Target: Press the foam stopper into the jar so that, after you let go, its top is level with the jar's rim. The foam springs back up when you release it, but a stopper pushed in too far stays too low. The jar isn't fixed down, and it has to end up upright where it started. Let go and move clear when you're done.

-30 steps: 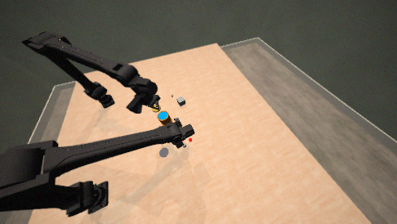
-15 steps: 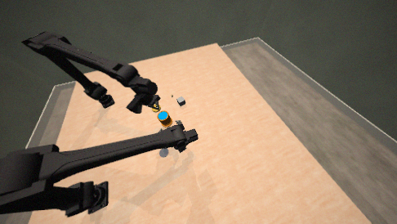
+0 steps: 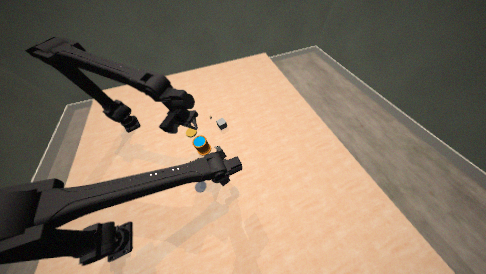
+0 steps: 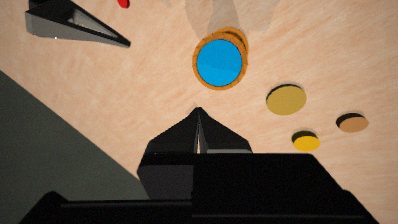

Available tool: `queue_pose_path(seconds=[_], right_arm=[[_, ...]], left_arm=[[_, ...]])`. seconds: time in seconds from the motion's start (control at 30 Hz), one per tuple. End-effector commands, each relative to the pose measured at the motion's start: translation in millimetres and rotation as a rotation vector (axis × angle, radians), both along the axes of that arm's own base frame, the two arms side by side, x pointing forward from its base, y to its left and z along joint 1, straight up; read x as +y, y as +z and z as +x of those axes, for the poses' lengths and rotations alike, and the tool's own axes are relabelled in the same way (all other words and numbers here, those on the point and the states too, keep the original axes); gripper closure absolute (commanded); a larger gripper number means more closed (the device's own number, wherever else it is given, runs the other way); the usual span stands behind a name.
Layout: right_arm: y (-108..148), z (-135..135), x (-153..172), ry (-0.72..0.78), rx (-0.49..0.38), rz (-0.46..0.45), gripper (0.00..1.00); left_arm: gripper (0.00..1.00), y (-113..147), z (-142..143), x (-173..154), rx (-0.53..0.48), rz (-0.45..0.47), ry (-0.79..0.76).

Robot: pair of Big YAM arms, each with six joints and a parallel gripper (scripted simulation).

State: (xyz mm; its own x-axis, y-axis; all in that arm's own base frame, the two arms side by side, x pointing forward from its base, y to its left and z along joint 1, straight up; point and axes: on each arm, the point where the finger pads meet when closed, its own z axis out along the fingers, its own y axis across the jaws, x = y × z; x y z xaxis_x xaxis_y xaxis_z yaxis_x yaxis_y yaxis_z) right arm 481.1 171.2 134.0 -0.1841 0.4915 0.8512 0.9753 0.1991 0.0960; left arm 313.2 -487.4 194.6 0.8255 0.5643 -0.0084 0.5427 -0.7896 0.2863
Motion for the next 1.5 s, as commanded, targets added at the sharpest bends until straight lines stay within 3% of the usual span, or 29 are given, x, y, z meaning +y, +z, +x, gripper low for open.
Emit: queue_pose_path(seconds=[0.0, 0.03, 0.23, 0.47, 0.57, 0.63, 1.03, 1.13, 1.2, 1.47], right_arm=[[13.3, 8.7, -3.8, 0.016, -0.103, -0.002, 0.02], [13.9, 6.7, -6.3, 0.02, -0.123, -0.008, 0.02], [23.1, 14.9, -13.4, 0.068, -0.306, -0.057, 0.02], [39.1, 28.4, -25.9, 0.146, -0.594, -0.152, 0.02], [33.9, 30.4, -26.0, 0.162, -0.619, -0.167, 0.02], [44.5, 34.3, -32.0, 0.176, -0.704, -0.203, 0.02], [99.1, 62.0, -60.6, 0.285, -1.175, -0.45, 0.02], [96.1, 65.5, -62.8, 0.296, -1.196, -0.47, 0.02], [108.7, 67.7, -68.0, 0.309, -1.266, -0.519, 0.02], [165.6, 78.6, -90.0, 0.359, -1.543, -0.737, 0.02]], left_arm=[[1.0, 40.3, 16.0, -3.8, -0.044, -0.094, 0.071], [1.0, 29.5, 16.0, 4.5, -0.031, -0.082, 0.093], [1.0, 46.4, 47.0, 20.7, -0.048, -0.172, 0.25], [1.0, 73.8, 93.9, 53.7, -0.068, -0.326, 0.498], [1.0, 83.0, 100.7, 53.0, -0.074, -0.359, 0.525], [1.0, 83.1, 111.4, 69.3, -0.075, -0.39, 0.594], [1.0, 139.7, 180.8, 156.3, -0.123, -0.695, 0.984], [1.0, 150.0, 186.7, 158.7, -0.128, -0.731, 1.006], [1.0, 150.2, 192.9, 178.8, -0.132, -0.768, 1.069], [1.0, 193.2, 220.1, 248.1, -0.166, -1.005, 1.284]])
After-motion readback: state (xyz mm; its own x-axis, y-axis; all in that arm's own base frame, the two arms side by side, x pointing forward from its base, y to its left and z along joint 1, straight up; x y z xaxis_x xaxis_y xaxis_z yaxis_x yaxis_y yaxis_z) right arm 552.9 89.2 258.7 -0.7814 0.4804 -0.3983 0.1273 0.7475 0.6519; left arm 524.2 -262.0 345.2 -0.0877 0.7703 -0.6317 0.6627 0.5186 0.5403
